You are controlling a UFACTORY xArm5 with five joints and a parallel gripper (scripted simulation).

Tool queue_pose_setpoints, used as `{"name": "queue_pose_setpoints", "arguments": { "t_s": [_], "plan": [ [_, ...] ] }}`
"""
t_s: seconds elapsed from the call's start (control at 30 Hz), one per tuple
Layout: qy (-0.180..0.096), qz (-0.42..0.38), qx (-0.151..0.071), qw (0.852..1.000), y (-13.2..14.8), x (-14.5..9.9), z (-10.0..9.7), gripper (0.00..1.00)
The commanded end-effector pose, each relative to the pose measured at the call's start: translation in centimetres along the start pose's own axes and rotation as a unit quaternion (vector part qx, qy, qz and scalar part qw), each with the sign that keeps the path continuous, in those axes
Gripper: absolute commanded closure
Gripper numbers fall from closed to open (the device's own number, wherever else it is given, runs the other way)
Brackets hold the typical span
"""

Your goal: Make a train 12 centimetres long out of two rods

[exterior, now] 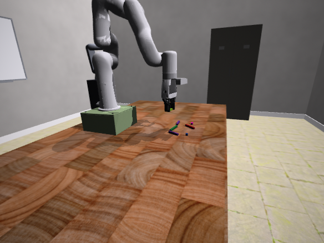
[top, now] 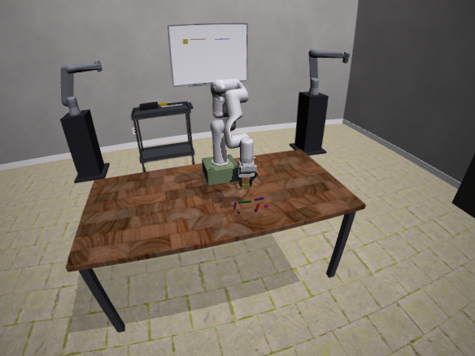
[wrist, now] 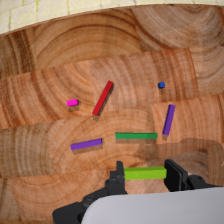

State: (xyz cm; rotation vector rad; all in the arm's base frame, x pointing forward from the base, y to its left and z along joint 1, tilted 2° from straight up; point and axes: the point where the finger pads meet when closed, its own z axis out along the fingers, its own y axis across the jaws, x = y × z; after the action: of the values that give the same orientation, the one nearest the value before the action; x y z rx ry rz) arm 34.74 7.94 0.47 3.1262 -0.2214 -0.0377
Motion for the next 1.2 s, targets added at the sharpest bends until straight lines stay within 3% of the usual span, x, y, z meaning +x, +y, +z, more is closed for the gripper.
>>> {"name": "queue_pose_setpoints", "arguments": {
  "t_s": [0.0,0.1,0.13,0.23,0.6,1.17],
  "plan": [
    [0.0,0.058,0.001,0.998,3.4,2.5,0.0,0.5],
    [0.0,0.072,0.002,0.997,4.3,3.0,0.0,0.5],
    [-0.001,0.112,0.002,0.994,6.8,4.2,0.0,0.5],
    [-0.002,0.137,0.003,0.991,8.6,4.9,0.1,0.5],
    [-0.005,0.284,0.006,0.959,19.5,7.2,0.4,0.5],
    [-0.005,0.291,0.006,0.957,20.1,7.2,0.4,0.5]
  ]
}}
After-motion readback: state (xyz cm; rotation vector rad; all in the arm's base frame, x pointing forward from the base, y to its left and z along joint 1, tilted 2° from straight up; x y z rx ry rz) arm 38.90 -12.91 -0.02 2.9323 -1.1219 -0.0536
